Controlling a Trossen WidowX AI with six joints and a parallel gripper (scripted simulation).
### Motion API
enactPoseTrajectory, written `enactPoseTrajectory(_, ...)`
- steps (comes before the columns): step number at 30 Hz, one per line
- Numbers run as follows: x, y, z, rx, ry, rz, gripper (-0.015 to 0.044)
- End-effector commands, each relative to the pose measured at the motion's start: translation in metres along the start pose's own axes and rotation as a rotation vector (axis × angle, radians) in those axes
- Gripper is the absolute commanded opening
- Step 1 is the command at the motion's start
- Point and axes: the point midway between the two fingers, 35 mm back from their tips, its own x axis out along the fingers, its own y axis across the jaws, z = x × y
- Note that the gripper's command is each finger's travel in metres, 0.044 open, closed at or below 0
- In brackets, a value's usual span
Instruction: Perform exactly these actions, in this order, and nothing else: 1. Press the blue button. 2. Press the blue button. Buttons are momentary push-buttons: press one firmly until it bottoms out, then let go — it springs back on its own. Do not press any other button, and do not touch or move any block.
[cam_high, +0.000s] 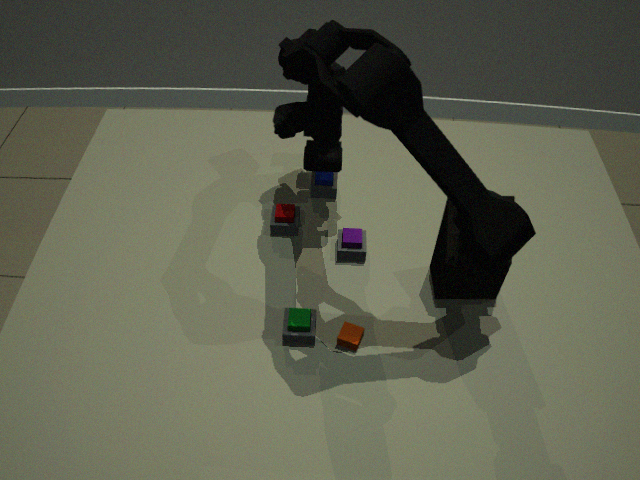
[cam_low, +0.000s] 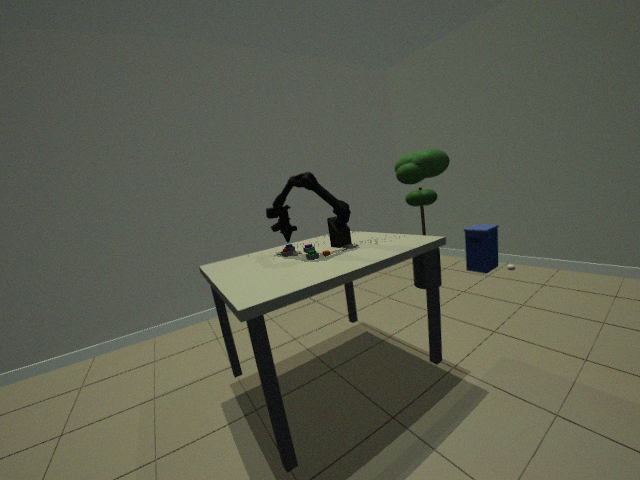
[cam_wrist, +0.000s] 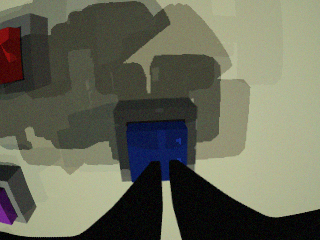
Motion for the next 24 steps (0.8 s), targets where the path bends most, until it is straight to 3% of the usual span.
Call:
enactPoseTrajectory(1,0.009,0.002,-0.002,0.007,0.005,0.009,0.002)
enactPoseTrajectory(24,0.023,0.003,-0.002,0.007,0.005,0.01,0.002)
